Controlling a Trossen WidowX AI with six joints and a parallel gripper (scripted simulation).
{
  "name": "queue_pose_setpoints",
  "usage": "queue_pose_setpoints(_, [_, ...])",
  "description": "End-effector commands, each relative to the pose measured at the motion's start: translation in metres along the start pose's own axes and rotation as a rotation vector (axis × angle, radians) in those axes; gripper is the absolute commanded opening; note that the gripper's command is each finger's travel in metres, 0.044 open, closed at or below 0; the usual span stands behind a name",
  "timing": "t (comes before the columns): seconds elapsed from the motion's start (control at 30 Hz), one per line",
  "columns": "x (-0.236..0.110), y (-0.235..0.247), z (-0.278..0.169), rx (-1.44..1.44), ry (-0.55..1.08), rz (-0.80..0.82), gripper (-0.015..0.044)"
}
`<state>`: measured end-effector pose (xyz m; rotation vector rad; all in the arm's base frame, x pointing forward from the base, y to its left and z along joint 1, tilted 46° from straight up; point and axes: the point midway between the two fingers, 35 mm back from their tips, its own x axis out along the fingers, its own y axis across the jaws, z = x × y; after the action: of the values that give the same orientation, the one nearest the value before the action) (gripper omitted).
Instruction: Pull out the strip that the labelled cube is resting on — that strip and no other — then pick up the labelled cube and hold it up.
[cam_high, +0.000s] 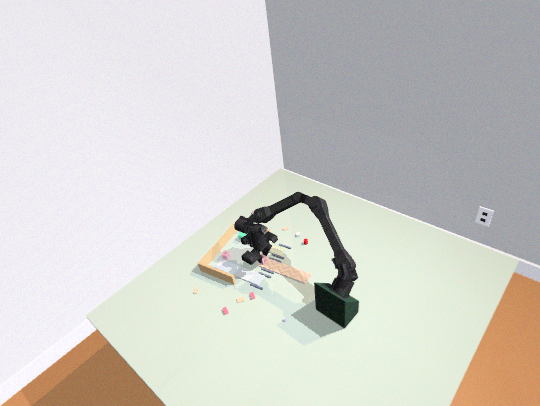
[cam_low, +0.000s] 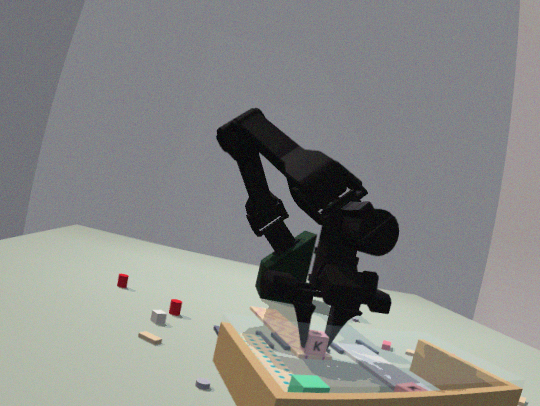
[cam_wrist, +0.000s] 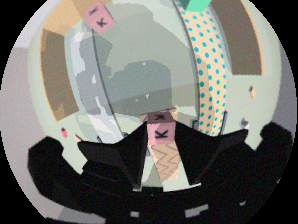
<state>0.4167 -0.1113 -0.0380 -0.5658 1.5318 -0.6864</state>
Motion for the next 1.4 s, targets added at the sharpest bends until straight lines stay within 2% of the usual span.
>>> queue_pose_setpoints(0.0, [0.0,0.0,0.0,0.0,0.0,0.0,0.0105])
queue_pose_setpoints(0.03, [0.0,0.0,0.0,0.0,0.0,0.0,0.0098])
queue_pose_setpoints(0.17, [-0.002,0.0,-0.002,0.0,0.0,0.0,0.0])
queue_pose_setpoints(0.67, [-0.042,0.006,-0.059,-0.009,0.005,-0.004,0.0])
queue_pose_setpoints(0.9, [-0.043,0.006,-0.062,-0.01,0.005,-0.004,0.0])
queue_pose_setpoints(1.37, [-0.043,0.011,-0.11,-0.012,0.007,-0.003,0.0])
